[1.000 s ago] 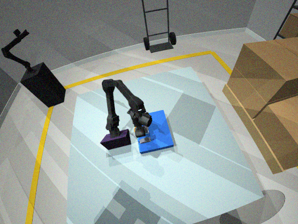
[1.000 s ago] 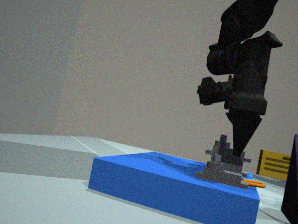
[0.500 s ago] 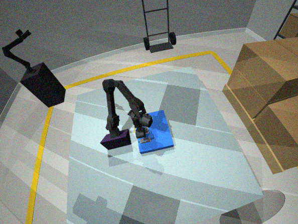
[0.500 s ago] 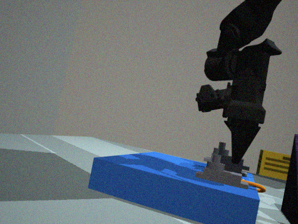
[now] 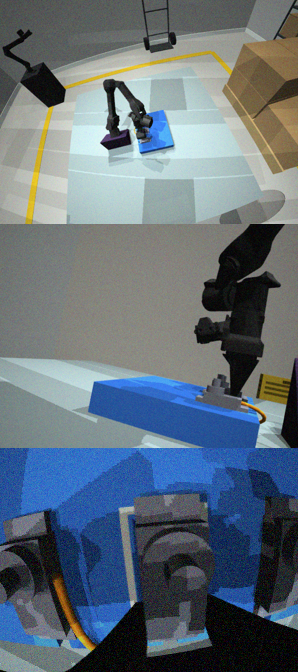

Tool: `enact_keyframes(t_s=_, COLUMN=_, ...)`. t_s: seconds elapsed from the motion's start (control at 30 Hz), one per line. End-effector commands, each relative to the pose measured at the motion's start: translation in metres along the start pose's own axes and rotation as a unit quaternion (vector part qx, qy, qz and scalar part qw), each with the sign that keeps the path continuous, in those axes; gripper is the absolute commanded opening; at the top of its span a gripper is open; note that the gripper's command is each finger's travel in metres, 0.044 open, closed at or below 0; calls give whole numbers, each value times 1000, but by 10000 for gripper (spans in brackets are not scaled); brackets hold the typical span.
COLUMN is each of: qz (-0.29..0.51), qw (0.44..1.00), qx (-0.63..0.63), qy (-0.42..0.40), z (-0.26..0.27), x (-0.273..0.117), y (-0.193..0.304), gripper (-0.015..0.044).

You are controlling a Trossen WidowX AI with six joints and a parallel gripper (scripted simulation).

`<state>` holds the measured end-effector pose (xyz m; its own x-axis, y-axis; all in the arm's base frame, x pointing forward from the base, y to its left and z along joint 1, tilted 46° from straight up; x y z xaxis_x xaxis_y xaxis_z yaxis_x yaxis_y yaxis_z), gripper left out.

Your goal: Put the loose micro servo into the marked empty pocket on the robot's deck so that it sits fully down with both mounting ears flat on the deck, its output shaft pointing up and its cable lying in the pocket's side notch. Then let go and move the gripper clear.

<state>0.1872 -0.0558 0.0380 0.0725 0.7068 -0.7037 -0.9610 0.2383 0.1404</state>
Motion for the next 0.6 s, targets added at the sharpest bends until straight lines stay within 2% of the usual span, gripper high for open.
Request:
enact_keyframes(t_s=0.0, qz=-1, qw=1000, qx=4, qy=-2, z=0, x=4, y=0, gripper=0)
enact_keyframes(t_s=0.13, qz=-1, qw=1000, qx=4, qy=-2, z=0, x=7, y=0, gripper=0)
enact_keyframes(t_s=0.37, qz=-1, qw=1000, qx=4, qy=-2, z=0, x=5, y=0, gripper=184)
enact_keyframes(t_s=0.57, qz=-1, qw=1000, qx=4, qy=-1, z=0, x=-25, y=2, gripper=188)
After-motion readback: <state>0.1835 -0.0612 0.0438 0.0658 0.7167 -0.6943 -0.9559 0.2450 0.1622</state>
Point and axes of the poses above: the point midway between the two fingers, 35 mm back from their tips, its own x axis out along the fingers, its own z axis across the jaws, y = z × x, the point moved 5 cm from there along -x, back along the fingers, and after that the axes turned 10 degrees about x, right-handed, at the moved point
